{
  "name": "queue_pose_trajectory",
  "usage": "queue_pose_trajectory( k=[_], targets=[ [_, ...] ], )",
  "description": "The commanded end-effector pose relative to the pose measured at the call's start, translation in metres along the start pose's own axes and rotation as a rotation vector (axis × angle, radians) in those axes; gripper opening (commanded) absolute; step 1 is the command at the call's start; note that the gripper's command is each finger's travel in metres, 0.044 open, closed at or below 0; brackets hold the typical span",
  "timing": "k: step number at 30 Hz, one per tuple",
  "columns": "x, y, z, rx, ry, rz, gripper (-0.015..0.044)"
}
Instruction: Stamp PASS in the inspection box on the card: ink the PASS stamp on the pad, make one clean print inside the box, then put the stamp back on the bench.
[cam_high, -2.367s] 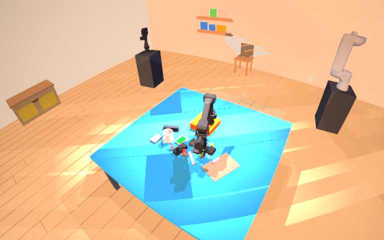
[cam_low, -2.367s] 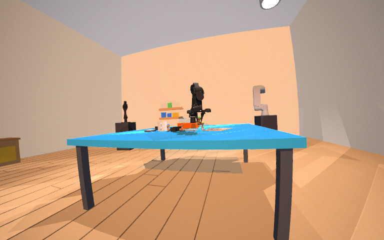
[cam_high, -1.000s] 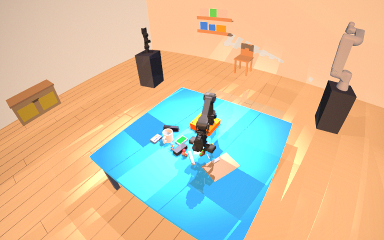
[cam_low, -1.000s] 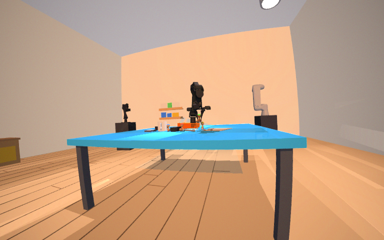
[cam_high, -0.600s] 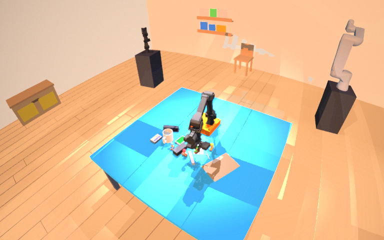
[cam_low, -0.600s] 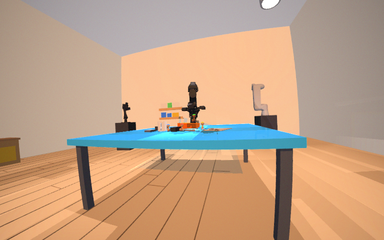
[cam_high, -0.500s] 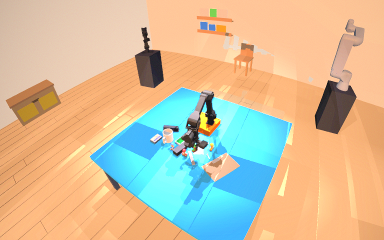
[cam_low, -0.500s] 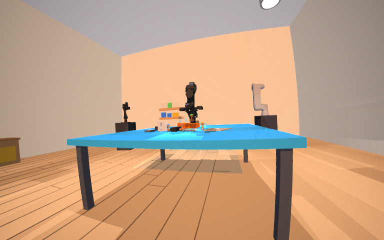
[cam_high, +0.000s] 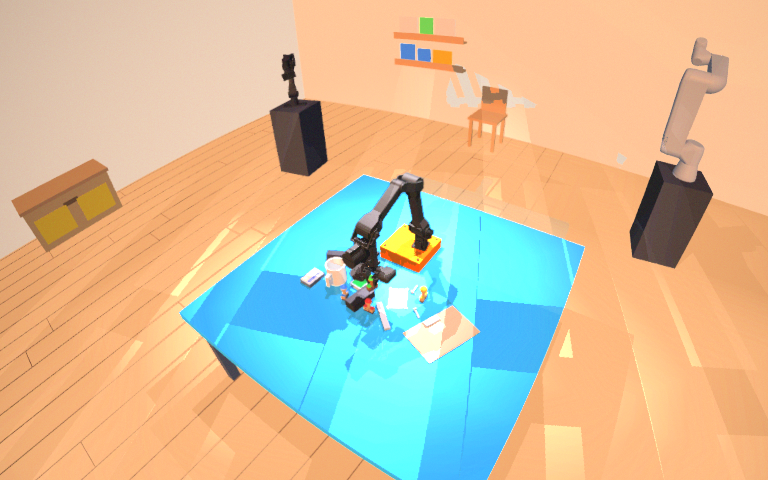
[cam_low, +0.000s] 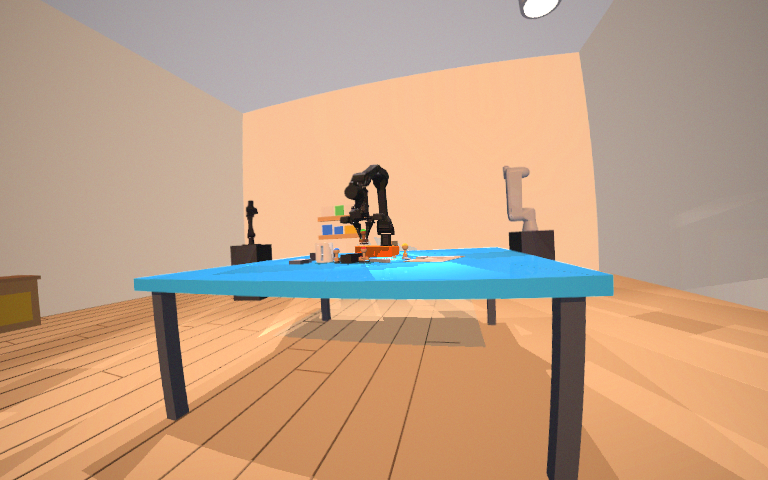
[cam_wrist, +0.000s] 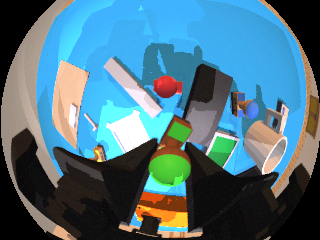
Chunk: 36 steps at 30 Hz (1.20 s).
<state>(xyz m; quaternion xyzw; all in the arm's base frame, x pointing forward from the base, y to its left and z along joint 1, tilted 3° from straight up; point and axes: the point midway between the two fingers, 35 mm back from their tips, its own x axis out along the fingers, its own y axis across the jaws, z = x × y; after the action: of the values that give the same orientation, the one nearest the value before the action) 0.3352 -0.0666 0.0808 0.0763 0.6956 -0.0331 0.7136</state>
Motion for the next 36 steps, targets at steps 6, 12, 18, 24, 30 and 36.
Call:
queue_pose_trajectory(
  k=[6,12,18,24,30,36],
  targets=[
    [-0.001,-0.051,-0.026,-0.004,0.001,-0.007,0.0000],
    [-0.001,-0.080,-0.046,-0.004,0.003,-0.008,0.0000],
    [0.000,-0.099,-0.062,-0.004,0.005,-0.008,0.0000],
    [0.001,-0.099,-0.062,-0.004,0.005,-0.008,0.0000],
    [0.005,-0.100,-0.062,-0.003,0.005,-0.008,0.0000],
    [0.009,-0.100,-0.062,-0.003,0.005,-0.008,0.0000]
  ],
)
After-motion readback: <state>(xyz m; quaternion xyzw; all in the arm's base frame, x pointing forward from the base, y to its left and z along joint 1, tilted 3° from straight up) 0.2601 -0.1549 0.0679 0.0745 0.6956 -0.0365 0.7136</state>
